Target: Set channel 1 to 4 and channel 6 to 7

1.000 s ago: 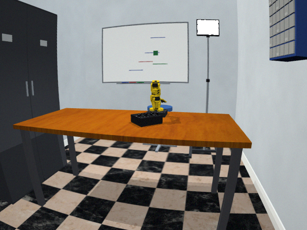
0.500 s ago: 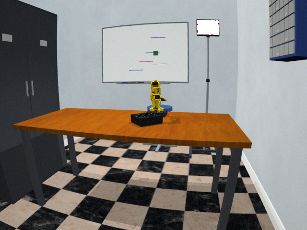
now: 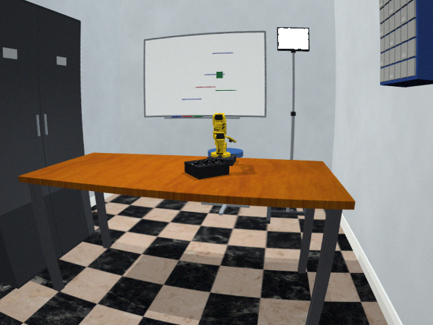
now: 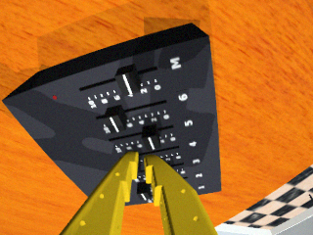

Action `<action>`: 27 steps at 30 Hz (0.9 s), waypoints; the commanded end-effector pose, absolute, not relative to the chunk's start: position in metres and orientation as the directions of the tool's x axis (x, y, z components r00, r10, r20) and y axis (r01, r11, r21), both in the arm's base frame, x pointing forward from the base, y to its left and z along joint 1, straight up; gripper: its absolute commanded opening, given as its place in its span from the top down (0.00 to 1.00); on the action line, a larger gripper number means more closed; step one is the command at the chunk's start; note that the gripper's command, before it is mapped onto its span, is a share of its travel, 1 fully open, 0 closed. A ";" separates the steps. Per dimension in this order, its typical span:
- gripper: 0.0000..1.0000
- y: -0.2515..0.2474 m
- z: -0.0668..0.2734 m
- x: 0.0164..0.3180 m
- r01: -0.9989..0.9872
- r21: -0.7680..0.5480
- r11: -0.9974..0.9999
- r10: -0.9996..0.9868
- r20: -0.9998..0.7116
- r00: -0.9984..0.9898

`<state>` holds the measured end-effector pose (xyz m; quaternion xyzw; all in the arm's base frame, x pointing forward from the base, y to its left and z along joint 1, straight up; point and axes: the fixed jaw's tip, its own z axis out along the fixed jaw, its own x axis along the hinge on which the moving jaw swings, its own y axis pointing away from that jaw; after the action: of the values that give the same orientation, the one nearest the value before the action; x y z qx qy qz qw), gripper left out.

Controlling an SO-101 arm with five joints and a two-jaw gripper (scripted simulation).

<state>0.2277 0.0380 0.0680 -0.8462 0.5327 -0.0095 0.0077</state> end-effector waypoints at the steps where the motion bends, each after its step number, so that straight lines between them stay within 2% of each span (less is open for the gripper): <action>1: 1.00 0.040 0.072 0.220 -0.986 -0.028 -0.167 -0.986 0.000 0.167; 3: 1.00 0.040 0.072 0.220 -0.986 -0.028 -0.167 -0.986 0.000 0.167; 4: 1.00 0.040 0.072 0.218 -1.000 -0.026 0.006 -1.000 -0.005 -0.006; 7: 1.00 0.040 0.073 0.212 -0.993 -0.019 0.112 -0.994 -0.006 -0.112; 12: 1.00 0.040 0.075 0.204 -0.911 -0.003 0.413 -0.911 -0.004 -0.413; 18: 1.00 0.037 0.075 0.196 -0.697 0.012 0.717 -0.697 0.012 -0.717; 20: 1.00 0.037 0.075 0.196 -0.697 0.012 0.717 -0.697 0.012 -0.717; 21: 1.00 0.036 0.075 0.195 -0.566 0.014 0.824 -0.567 0.020 -0.824; 24: 1.00 0.034 0.074 0.192 -0.476 0.015 0.880 -0.476 0.029 -0.879; 27: 1.00 0.033 0.074 0.189 -0.305 0.012 0.952 -0.305 0.040 -0.951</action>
<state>0.1914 0.0356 0.0729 -0.2603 0.9651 0.0029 -0.0299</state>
